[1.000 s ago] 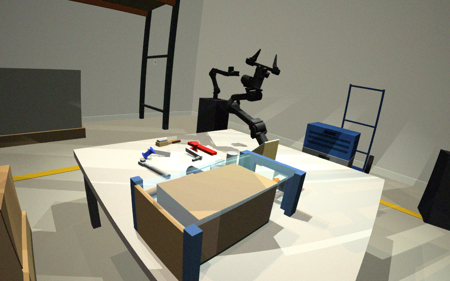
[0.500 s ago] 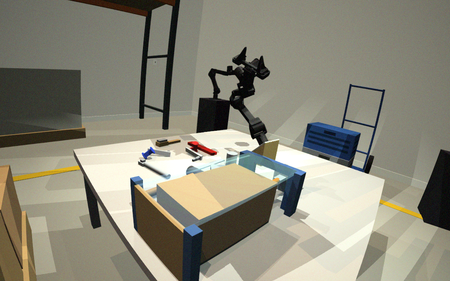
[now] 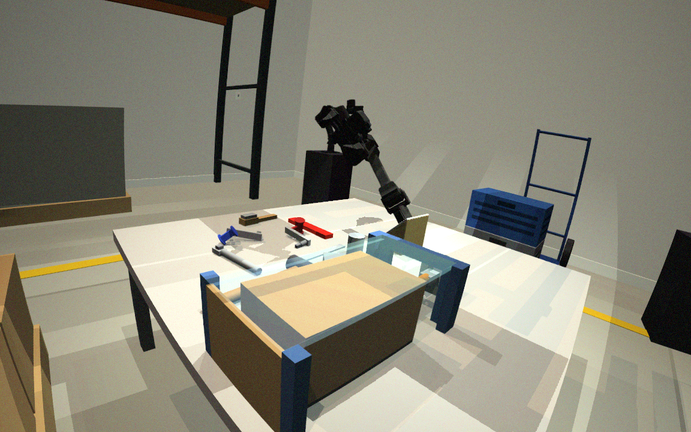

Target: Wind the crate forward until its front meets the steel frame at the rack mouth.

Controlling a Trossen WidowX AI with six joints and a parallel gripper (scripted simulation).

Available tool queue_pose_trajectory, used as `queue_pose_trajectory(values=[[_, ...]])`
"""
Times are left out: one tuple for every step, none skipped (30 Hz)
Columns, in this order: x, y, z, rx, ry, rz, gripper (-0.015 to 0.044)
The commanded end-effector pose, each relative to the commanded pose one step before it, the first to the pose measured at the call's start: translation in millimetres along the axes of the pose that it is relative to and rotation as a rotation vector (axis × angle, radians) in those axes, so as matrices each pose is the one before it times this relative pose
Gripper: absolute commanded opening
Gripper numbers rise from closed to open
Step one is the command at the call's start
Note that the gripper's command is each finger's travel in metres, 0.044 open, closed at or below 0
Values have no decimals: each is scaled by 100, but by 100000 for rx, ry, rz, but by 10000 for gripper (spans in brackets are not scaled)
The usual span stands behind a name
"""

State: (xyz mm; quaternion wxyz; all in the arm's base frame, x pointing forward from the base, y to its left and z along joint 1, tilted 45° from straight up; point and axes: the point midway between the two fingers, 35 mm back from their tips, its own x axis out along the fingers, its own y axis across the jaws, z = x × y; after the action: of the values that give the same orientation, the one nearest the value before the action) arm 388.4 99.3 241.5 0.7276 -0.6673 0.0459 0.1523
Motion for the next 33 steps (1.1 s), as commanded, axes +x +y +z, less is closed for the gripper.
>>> queue_pose_trajectory(values=[[513, 2026, -7734, -6784, 26135, 17827, 440], [314, 470, -1468, -1936, 5145, 3970, 440], [320, 504, -1448, -1946, 4998, 4120, 440], [328, 540, -1431, -1965, 4855, 4278, 440], [333, 572, -1401, -1973, 4669, 4399, 440], [338, 602, -1366, -1980, 4468, 4503, 440], [341, 628, -1325, -1982, 4245, 4579, 440], [344, 653, -1285, -1989, 4026, 4651, 440], [350, 683, -1256, -2017, 3840, 4755, 440], [359, 716, -1233, -2063, 3672, 4884, 440], [366, 746, -1204, -2104, 3481, 4986, 440], [344, 752, -1200, -1439, 3250, 4804, 440], [352, 779, -1175, -1483, 3090, 4887, 440], [367, 810, -1147, -1677, 2944, 5035, 440], [388, 848, -1116, -2026, 2798, 5245, 440], [408, 891, -1094, -2304, 2647, 5462, 440], [423, 925, -1064, -2463, 2450, 5591, 440], [431, 942, -1011, -2635, 2204, 5626, 440], [445, 965, -963, -2903, 1975, 5719, 440], [460, 983, -905, -3331, 1734, 5826, 440], [463, 981, -836, -3562, 1452, 5778, 440], [348, 722, -573, -2647, 891, 4185, 440], [241, 491, -370, -1813, 524, 2816, 440], [82, 165, -120, -610, 161, 937, 440], [0, 0, 0, 0, 0, 0, 440], [0, 0, 0, 0, 0, 0, 440], [0, 0, 0, 0, 0, 0, 440], [0, 0, 0, 0, 0, 0, 440], [0, 0, 0, 0, 0, 0, 440], [0, 0, 0, 0, 0, 0, 440], [0, 0, 0, 0, 0, 0, 440], [0, 0, 0, 0, 0, 0, 440], [0, 0, 0, 0, 0, 0, 440]])
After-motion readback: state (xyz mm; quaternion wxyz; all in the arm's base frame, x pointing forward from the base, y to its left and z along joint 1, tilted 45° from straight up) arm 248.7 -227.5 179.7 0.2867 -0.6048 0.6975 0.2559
